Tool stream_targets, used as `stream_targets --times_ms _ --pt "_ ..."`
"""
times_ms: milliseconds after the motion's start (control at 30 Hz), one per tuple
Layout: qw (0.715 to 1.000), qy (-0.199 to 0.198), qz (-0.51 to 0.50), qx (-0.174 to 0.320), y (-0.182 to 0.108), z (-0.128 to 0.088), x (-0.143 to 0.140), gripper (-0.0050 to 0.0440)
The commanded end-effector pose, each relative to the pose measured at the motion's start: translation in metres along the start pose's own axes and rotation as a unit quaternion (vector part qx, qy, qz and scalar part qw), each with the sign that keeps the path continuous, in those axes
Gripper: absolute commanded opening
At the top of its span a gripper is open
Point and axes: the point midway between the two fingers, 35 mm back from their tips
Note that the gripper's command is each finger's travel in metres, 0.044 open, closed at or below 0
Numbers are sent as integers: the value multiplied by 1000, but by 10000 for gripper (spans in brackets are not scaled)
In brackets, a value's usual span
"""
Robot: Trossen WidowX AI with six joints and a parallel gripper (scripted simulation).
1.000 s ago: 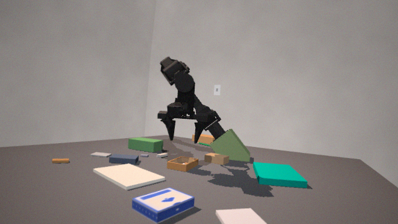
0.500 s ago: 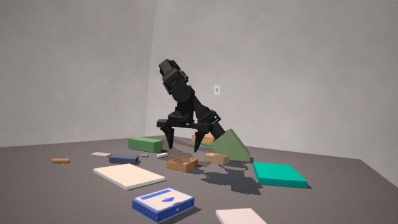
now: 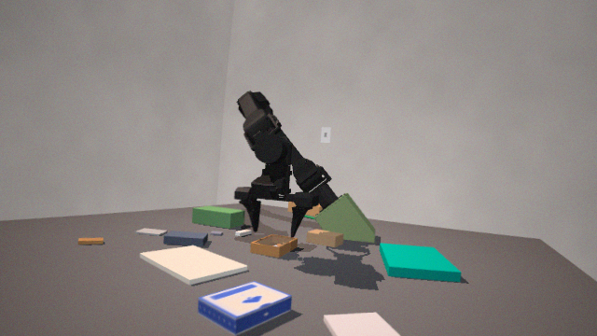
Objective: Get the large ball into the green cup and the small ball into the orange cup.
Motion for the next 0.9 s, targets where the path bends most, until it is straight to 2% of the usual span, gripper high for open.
stream_targets --times_ms 0,600,767,800,867 --pt "1000 -4 -3 3 -2 9 -1 440" --pt "1000 -5 -3 3 -2 35 -1 440" --pt "1000 -5 -3 3 -2 36 -1 440" --pt "1000 -5 -3 3 -2 36 -1 416" --pt "1000 -5 -3 3 -2 36 -1 416"
Point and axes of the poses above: the point midway between the two fingers, 35 mm back from their tips, its own z axis out along the fingers, its own x axis across the jaws, y = z × x, and after that the axes turned 15 degrees about z, right-handed
